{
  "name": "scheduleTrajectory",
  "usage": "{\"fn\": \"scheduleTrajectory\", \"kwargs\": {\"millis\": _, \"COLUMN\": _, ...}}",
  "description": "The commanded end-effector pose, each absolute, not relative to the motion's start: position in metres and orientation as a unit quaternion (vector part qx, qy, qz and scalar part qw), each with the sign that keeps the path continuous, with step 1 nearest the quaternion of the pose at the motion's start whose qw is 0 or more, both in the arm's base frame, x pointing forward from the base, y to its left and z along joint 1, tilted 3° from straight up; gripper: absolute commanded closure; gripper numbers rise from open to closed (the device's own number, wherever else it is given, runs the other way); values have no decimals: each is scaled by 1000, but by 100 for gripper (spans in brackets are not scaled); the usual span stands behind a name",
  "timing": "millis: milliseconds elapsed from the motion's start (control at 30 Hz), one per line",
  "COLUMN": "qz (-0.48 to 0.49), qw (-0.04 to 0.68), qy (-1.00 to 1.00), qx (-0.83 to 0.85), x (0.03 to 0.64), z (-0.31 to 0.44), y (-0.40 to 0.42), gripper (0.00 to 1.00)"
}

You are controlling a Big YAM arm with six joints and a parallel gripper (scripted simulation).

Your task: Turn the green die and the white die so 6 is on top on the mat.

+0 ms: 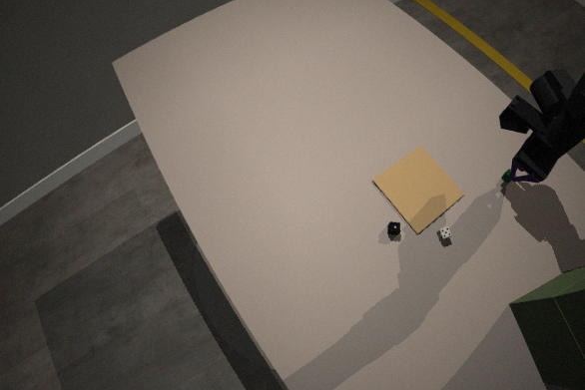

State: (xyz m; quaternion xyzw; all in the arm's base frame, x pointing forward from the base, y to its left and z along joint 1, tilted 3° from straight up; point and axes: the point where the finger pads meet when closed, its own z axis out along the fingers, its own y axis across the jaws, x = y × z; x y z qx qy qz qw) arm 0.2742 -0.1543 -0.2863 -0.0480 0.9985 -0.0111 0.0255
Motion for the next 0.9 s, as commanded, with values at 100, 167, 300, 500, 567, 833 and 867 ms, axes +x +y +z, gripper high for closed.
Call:
{"fn": "scheduleTrajectory", "kwargs": {"millis": 100, "qz": -6, "qw": 22, "qy": 999, "qx": -45, "x": 265, "z": -290, "y": -154, "gripper": 67}}
{"fn": "scheduleTrajectory", "kwargs": {"millis": 167, "qz": -6, "qw": 22, "qy": 999, "qx": -45, "x": 265, "z": -290, "y": -154, "gripper": 67}}
{"fn": "scheduleTrajectory", "kwargs": {"millis": 300, "qz": -6, "qw": 22, "qy": 999, "qx": -45, "x": 265, "z": -290, "y": -154, "gripper": 67}}
{"fn": "scheduleTrajectory", "kwargs": {"millis": 500, "qz": -6, "qw": 22, "qy": 999, "qx": -45, "x": 265, "z": -290, "y": -154, "gripper": 67}}
{"fn": "scheduleTrajectory", "kwargs": {"millis": 567, "qz": -6, "qw": 22, "qy": 999, "qx": -45, "x": 265, "z": -290, "y": -154, "gripper": 67}}
{"fn": "scheduleTrajectory", "kwargs": {"millis": 833, "qz": -8, "qw": 24, "qy": 999, "qx": -44, "x": 267, "z": -290, "y": -155, "gripper": 67}}
{"fn": "scheduleTrajectory", "kwargs": {"millis": 867, "qz": -9, "qw": 26, "qy": 999, "qx": -44, "x": 268, "z": -291, "y": -156, "gripper": 67}}
